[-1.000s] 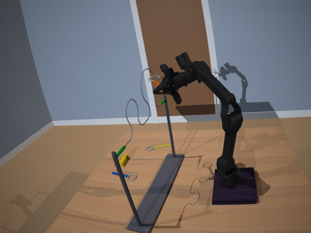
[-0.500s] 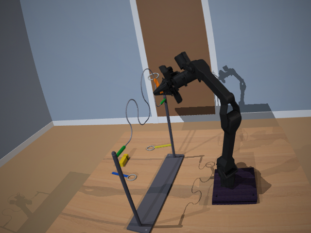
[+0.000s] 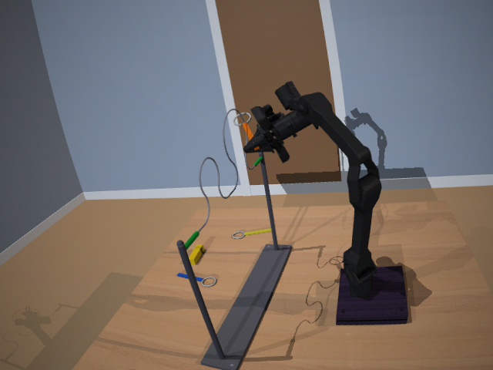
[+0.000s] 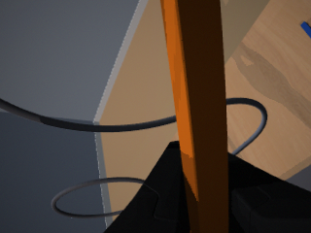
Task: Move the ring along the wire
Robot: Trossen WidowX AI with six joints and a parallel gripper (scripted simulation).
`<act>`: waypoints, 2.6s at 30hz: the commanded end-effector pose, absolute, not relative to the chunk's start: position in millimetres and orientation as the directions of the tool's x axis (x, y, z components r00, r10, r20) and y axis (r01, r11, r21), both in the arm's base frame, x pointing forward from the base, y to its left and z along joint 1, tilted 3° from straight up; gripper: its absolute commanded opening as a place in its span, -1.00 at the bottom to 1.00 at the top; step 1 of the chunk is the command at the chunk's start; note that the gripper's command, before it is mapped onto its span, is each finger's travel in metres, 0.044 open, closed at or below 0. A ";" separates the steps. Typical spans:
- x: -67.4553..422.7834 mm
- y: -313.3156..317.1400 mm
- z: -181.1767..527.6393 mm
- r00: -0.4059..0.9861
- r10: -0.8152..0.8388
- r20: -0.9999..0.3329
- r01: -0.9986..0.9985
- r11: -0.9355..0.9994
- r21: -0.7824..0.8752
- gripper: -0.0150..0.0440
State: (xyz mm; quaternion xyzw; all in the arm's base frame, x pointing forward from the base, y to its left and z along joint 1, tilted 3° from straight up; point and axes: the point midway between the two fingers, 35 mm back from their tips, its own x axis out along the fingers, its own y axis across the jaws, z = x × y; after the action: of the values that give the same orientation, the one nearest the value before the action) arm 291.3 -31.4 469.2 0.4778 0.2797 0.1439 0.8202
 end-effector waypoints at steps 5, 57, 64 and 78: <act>290.9 -32.5 469.8 0.810 0.474 -0.345 0.016 0.571 0.821 -1.00; 292.8 -44.6 457.5 0.846 0.244 -0.473 -0.020 0.903 0.430 -1.00; 293.1 -47.2 456.2 0.853 0.201 -0.482 -0.022 0.936 0.350 -1.00; 293.9 -52.7 454.2 0.866 0.113 -0.488 -0.025 0.983 0.184 -1.00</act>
State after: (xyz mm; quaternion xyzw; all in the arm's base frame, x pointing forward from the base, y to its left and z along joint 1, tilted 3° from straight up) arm 294.9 -51.2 454.4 0.1119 0.2604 0.0432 0.9580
